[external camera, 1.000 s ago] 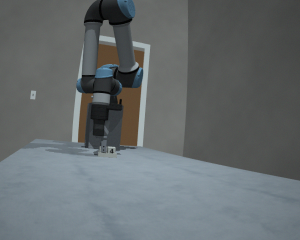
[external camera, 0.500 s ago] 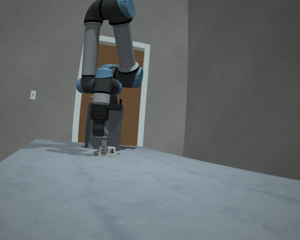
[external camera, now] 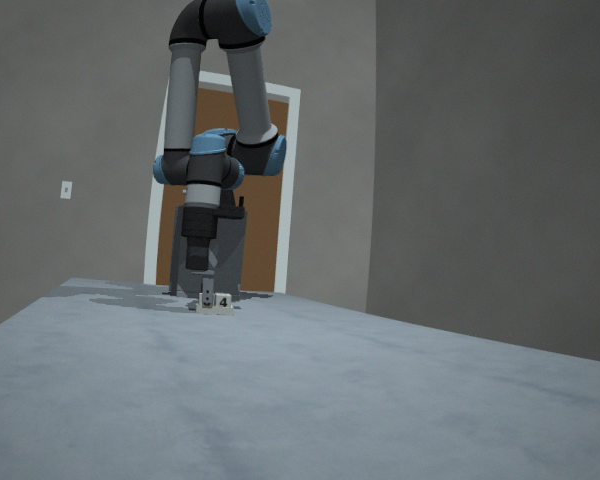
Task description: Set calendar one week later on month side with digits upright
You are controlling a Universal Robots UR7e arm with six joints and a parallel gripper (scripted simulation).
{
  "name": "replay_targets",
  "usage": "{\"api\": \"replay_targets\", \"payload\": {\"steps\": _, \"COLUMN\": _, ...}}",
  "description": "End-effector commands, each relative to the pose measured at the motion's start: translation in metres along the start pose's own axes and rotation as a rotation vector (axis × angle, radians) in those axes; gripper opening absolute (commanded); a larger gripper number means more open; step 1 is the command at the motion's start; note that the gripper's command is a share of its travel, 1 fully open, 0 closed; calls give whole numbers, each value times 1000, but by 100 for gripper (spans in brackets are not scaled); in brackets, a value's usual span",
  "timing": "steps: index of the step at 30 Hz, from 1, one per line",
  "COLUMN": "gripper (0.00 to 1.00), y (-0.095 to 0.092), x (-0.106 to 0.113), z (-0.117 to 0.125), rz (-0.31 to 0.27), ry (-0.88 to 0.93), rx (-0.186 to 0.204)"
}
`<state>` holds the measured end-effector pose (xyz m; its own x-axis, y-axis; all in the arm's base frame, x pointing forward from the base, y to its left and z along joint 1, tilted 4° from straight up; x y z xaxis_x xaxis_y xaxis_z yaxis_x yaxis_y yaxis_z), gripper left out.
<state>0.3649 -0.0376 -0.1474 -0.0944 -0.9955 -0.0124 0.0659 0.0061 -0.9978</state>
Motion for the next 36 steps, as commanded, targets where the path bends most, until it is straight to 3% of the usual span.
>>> {"api": "replay_targets", "payload": {"steps": 1, "gripper": 90, "y": -4, "x": 0, "z": 0, "rz": -1, "ry": 0, "rx": 1}}
{"api": "replay_targets", "payload": {"steps": 27, "gripper": 90, "y": -74, "x": 0, "z": 0, "rz": -1, "ry": 0, "rx": 1}}
{"api": "replay_targets", "payload": {"steps": 36, "gripper": 90, "y": -85, "x": 0, "z": 0, "rz": -1, "ry": 0, "rx": 1}}
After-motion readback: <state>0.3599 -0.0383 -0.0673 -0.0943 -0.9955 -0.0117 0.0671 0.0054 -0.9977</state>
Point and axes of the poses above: the point where the finger pads meet when closed, its own y axis out along the fingers, its own z axis across the jaws, x = y × z, the point moved 4 cm from there along -y, back along the fingers, and after that the axes turned 1 degree about y, right-handed, at the moved point
